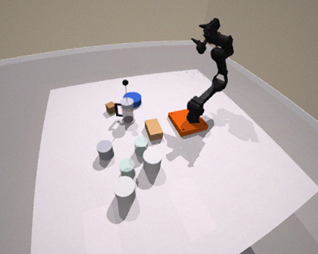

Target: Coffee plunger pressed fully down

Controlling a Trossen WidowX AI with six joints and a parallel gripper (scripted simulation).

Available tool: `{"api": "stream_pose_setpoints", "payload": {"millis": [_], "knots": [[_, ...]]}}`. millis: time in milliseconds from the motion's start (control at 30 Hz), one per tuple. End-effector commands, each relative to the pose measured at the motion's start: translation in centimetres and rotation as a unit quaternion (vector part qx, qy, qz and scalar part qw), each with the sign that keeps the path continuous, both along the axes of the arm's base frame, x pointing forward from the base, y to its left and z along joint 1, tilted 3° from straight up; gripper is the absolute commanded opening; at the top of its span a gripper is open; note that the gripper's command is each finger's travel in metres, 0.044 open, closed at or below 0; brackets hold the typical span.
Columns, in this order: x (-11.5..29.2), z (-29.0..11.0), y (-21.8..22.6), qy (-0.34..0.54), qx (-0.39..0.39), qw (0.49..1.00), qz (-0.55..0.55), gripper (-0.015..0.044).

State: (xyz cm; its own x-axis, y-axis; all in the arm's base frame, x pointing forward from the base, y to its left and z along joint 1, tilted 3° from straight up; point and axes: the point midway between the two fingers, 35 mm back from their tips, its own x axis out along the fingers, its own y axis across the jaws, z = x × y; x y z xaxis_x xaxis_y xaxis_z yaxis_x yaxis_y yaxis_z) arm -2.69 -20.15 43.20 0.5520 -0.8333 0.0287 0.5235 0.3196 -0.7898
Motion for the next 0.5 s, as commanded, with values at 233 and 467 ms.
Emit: {"api": "stream_pose_setpoints", "payload": {"millis": [233,467], "knots": [[1.4,5.4,2.6,-0.076,-0.065,0.993,-0.063,0.044],[7.1,10.4,7.3,-0.145,-0.153,0.977,-0.039,0.044]]}}
